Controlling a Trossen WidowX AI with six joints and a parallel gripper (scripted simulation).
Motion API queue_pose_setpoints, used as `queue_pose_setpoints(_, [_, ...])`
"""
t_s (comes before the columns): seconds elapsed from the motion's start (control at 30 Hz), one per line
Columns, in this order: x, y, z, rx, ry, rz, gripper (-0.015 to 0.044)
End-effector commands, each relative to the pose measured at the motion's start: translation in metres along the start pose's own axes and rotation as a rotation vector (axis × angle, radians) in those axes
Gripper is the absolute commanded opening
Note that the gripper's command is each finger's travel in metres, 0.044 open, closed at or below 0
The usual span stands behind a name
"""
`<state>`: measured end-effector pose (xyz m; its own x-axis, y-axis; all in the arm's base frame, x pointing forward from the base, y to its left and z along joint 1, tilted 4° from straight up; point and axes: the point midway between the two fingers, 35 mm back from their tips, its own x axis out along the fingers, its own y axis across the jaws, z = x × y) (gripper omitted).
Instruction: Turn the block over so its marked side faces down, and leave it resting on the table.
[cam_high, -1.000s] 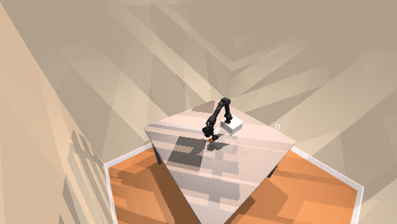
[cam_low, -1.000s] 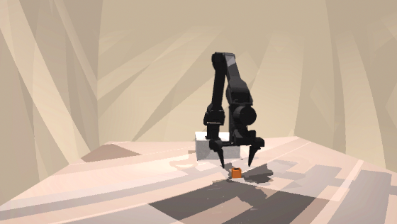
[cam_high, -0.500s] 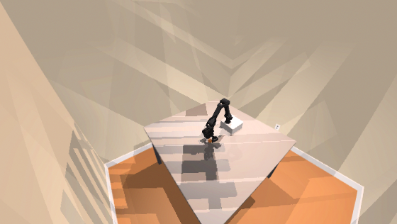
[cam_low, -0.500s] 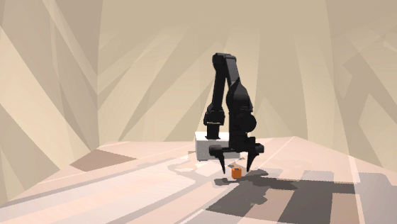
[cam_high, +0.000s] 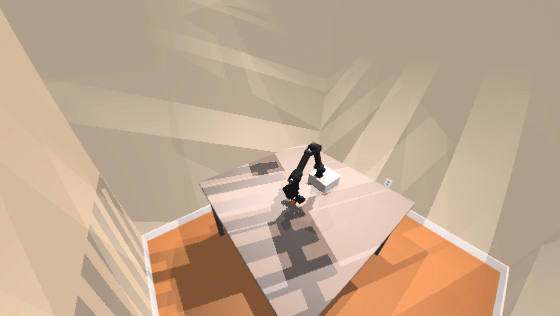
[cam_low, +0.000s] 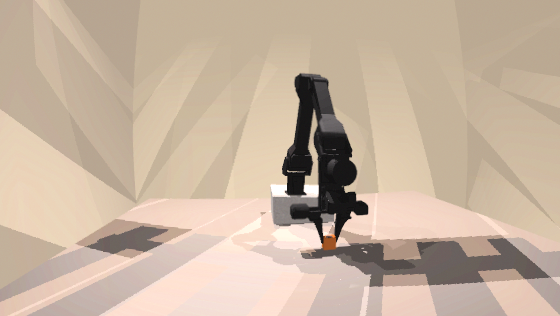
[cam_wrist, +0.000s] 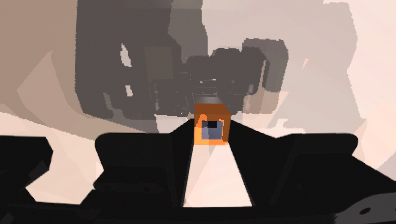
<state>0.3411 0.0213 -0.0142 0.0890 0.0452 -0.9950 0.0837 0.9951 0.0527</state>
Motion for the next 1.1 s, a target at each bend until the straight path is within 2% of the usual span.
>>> queue_pose_setpoints(0.0, [0.0,0.0,0.0,0.002,0.0,0.003,0.0072])
queue_pose_setpoints(0.23, [0.0,0.0,0.0,0.002,0.0,0.003,0.0025])
queue_pose_setpoints(0.27, [-0.001,0.0,0.0,0.002,0.0,0.003,0.0])
queue_pose_setpoints(0.5, [-0.03,0.0,0.0,0.002,0.0,0.003,0.0])
queue_pose_setpoints(0.67, [-0.029,0.0,0.0,0.001,-0.011,0.002,0.0])
queue_pose_setpoints(1.07, [-0.019,0.001,0.002,-0.004,-0.209,-0.004,0.0])
